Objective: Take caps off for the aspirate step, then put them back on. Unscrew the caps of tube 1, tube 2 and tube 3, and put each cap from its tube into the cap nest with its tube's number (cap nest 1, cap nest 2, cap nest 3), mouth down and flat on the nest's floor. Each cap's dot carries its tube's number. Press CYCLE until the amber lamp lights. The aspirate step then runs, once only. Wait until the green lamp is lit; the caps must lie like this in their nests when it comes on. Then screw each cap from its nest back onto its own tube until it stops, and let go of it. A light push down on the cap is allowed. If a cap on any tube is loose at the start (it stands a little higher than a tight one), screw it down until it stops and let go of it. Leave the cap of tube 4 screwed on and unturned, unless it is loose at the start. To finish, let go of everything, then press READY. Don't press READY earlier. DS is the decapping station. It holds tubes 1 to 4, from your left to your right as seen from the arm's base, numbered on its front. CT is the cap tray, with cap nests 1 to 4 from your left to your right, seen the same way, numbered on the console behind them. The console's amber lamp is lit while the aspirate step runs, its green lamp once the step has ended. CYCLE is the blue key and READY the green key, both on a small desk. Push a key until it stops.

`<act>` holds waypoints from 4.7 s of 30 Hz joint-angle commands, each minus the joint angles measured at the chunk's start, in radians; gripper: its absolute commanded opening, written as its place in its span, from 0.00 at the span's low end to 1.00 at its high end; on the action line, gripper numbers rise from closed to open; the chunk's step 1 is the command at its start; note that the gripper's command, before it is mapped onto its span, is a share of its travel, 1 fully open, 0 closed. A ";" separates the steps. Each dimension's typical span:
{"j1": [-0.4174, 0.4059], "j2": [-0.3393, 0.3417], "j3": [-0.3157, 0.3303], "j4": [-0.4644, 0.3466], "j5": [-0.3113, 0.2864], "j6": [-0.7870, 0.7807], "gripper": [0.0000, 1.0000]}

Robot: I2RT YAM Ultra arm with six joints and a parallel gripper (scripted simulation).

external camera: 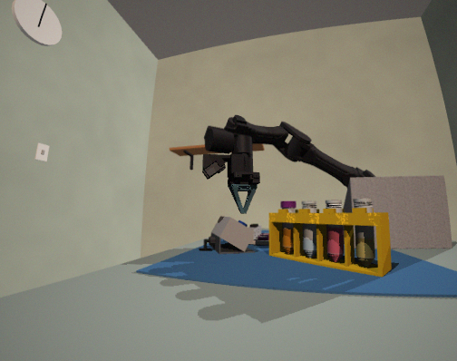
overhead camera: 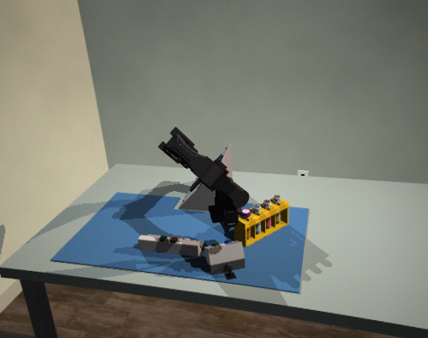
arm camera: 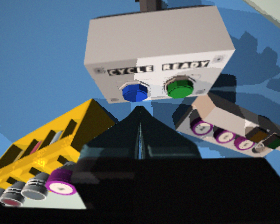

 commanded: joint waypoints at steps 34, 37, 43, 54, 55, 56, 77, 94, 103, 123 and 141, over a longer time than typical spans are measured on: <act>0.033 0.005 0.025 0.002 -0.002 0.005 0.00; 0.026 0.005 0.008 0.024 0.002 -0.003 0.00; 0.017 -0.004 -0.030 0.059 0.006 -0.013 0.00; 0.016 -0.006 -0.033 0.061 0.007 -0.015 0.00; 0.016 -0.006 -0.033 0.061 0.007 -0.015 0.00; 0.016 -0.006 -0.033 0.061 0.007 -0.015 0.00; 0.009 -0.015 -0.044 0.068 0.010 -0.023 0.00; 0.006 -0.021 -0.048 0.068 0.011 -0.026 0.00; 0.003 -0.023 -0.052 0.072 0.013 -0.029 0.00; -0.006 -0.026 -0.074 0.099 0.017 -0.040 0.00; -0.018 -0.027 -0.102 0.134 0.022 -0.054 0.00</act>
